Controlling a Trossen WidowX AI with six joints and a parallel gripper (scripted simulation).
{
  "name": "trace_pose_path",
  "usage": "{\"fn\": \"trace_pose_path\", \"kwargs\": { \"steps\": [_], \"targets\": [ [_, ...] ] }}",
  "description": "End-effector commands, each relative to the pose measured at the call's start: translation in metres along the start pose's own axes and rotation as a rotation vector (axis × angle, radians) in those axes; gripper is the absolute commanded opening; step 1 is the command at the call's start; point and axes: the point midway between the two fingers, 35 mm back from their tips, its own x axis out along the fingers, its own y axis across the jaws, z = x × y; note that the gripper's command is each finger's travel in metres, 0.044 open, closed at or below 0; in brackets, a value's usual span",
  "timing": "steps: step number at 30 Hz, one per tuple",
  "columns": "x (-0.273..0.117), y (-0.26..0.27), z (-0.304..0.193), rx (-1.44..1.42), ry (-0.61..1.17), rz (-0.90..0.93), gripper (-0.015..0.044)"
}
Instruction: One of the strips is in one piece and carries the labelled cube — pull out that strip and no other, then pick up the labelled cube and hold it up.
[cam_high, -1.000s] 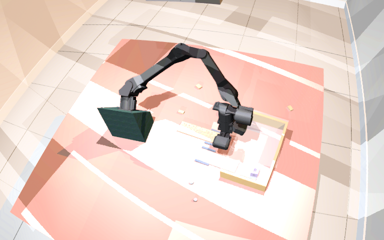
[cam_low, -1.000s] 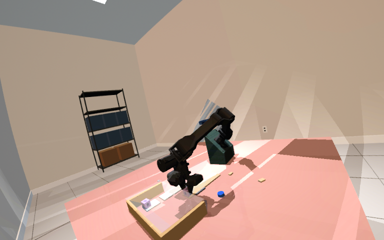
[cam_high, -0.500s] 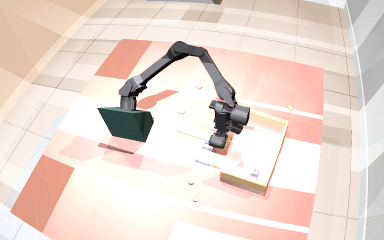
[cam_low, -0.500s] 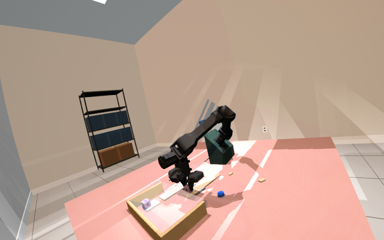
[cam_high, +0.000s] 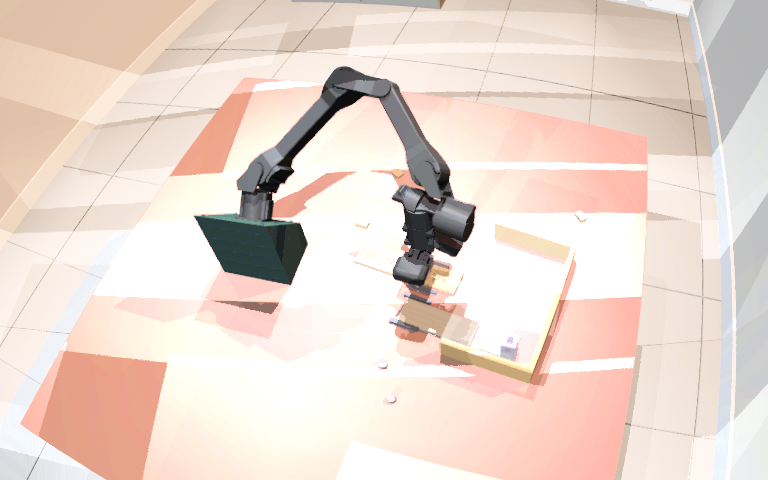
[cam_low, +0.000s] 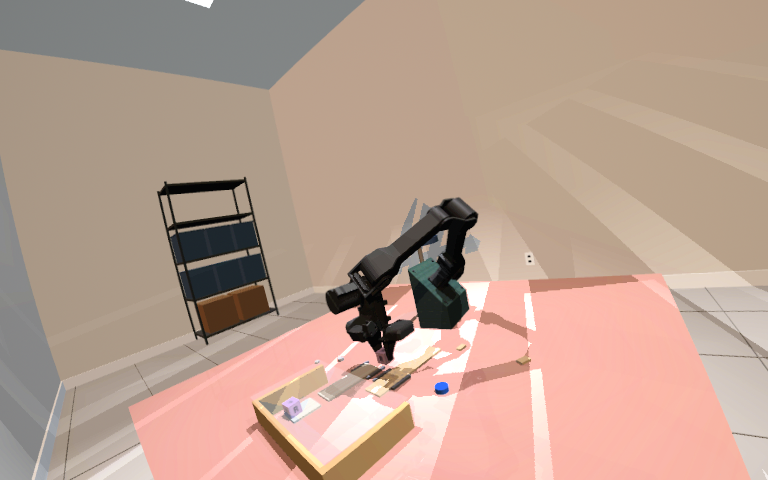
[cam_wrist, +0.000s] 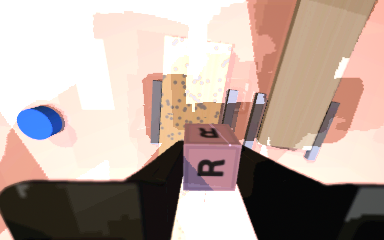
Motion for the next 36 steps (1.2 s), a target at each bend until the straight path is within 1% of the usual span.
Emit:
{"fn": "trace_pose_path", "kwargs": {
  "steps": [1,17,20,26,36],
  "targets": [
    [-0.002,-0.001,-0.010,-0.009,0.000,-0.006,0.0000],
    [-0.002,-0.008,-0.065,-0.006,0.002,-0.007,0.0000],
    [-0.006,-0.008,-0.066,-0.006,0.002,-0.007,0.0000],
    [-0.037,-0.008,-0.066,-0.006,0.002,-0.008,0.0000],
    [-0.038,-0.008,-0.066,-0.006,0.002,-0.008,0.0000]
  ]
}}
